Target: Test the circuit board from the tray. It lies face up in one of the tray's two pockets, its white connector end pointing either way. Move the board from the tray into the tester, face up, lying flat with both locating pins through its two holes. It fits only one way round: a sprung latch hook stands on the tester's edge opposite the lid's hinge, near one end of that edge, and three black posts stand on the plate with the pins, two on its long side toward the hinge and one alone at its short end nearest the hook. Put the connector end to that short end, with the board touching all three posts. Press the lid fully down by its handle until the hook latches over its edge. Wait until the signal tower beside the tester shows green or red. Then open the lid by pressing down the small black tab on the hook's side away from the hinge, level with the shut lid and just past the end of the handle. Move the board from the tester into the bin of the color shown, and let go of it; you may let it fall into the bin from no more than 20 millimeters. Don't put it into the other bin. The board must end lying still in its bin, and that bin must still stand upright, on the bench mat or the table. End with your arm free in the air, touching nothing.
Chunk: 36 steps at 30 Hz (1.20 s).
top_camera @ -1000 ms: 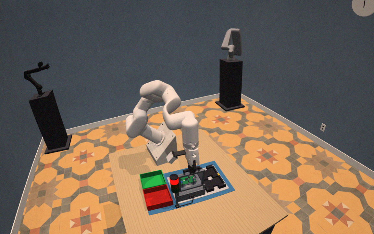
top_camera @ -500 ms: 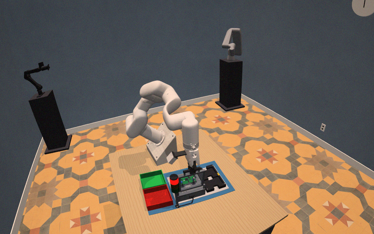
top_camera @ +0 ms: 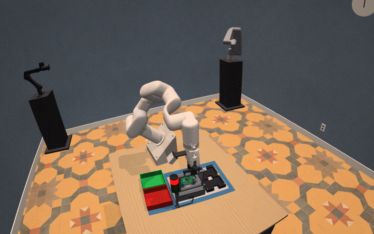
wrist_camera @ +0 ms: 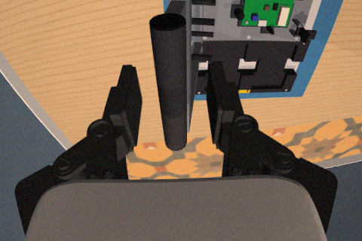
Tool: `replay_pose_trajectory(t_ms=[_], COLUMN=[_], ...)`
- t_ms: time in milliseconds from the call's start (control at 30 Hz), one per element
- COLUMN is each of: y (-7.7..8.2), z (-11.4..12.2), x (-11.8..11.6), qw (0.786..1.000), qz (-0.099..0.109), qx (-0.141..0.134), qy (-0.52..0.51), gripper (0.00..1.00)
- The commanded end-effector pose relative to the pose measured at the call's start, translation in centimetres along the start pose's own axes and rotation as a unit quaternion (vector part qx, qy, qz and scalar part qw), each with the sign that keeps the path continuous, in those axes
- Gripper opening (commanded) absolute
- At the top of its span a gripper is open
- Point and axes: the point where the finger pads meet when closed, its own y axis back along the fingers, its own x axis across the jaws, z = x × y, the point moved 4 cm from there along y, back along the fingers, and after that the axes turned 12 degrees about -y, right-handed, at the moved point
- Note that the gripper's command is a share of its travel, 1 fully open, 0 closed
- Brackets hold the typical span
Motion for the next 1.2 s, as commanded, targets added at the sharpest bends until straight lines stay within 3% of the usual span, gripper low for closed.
replay_pose_trajectory(t_ms=[0, 1000, 1167], y=[0.30, 0.33, 1.04], z=[-0.02, -0.02, -0.02], x=[-0.08, -0.08, -0.08], qw=[1.000, 1.000, 1.000], qz=[-0.002, -0.002, -0.002], qx=[-0.001, -0.001, -0.001], qy=[0.000, 0.000, 0.000], gripper=[0.51, 0.51, 0.51])
